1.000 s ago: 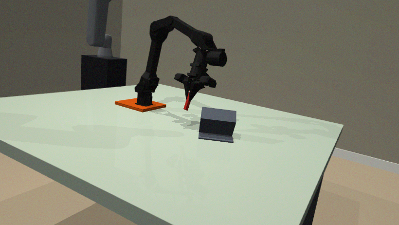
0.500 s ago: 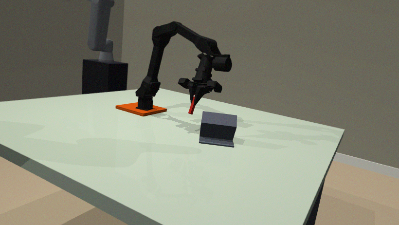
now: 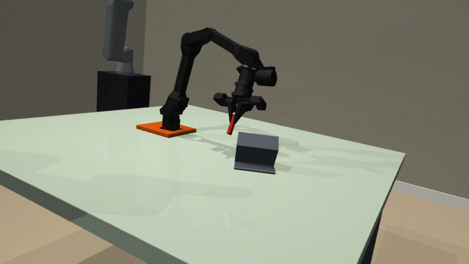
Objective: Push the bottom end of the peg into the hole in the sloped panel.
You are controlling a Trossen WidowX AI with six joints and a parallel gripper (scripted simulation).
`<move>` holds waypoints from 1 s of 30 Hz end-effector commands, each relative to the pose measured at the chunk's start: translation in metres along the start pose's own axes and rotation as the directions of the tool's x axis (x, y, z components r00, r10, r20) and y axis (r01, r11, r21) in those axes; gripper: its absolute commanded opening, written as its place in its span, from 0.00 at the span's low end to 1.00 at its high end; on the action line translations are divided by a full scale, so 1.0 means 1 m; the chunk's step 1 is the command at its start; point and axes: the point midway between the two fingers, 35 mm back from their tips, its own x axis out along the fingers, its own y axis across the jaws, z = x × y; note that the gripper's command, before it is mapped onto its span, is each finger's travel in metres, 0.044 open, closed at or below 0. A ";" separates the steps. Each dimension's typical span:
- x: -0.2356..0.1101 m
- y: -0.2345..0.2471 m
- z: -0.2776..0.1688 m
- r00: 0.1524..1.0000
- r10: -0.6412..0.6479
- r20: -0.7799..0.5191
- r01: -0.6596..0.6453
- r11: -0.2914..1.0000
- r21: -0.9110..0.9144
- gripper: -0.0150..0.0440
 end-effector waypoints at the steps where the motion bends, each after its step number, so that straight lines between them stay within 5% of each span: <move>1: -0.003 -0.004 0.004 1.000 -0.017 -0.022 0.016 0.999 -0.033 0.25; 30: -0.023 -0.022 0.032 0.982 -0.129 -0.135 0.098 0.972 -0.215 0.25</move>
